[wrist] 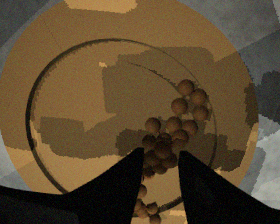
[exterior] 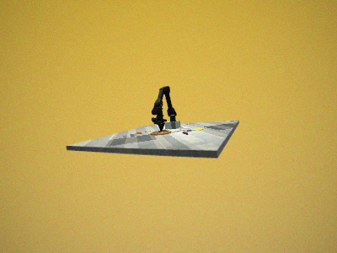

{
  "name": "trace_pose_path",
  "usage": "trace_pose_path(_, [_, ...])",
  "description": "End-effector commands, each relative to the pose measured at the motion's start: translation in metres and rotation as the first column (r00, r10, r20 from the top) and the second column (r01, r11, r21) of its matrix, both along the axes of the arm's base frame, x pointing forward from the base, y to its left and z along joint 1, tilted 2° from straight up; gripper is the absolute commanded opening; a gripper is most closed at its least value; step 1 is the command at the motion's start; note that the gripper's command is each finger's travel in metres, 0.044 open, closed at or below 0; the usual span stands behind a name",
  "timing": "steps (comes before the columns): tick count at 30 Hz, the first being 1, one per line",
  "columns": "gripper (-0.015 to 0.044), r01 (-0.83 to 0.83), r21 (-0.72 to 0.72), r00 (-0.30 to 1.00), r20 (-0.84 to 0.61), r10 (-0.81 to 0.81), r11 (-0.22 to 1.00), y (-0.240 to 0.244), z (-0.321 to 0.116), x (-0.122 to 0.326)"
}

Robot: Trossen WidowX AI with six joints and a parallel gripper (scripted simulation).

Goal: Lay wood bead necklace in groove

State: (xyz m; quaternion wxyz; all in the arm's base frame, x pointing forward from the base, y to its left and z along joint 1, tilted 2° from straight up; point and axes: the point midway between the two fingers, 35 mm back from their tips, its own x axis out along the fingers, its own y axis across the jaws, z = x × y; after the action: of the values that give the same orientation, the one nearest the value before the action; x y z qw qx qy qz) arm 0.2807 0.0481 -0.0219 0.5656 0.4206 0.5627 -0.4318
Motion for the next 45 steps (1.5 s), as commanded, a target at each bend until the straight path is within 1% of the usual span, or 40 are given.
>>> trace_pose_path(1, [0.0, 0.0, 0.0, 1.0, 0.0, 0.0, 1.0, 0.0, 0.0, 0.0002])
trace_pose_path(21, [0.0, 0.0, 0.0, 1.0, 0.0, 0.0, 1.0, 0.0, 0.0, 0.0002])
trace_pose_path(26, [0.0131, 0.005, -0.003, 1.0, -0.004, -0.005, 1.0, 0.0002, 0.0092, 0.0002])
trace_pose_path(38, [0.044, 0.005, -0.004, 1.0, -0.004, -0.005, 1.0, 0.0002, 0.0097, 0.0002])
trace_pose_path(45, [0.044, 0.005, -0.004, 1.0, -0.004, -0.005, 1.0, 0.0002, 0.0097, 0.0002])
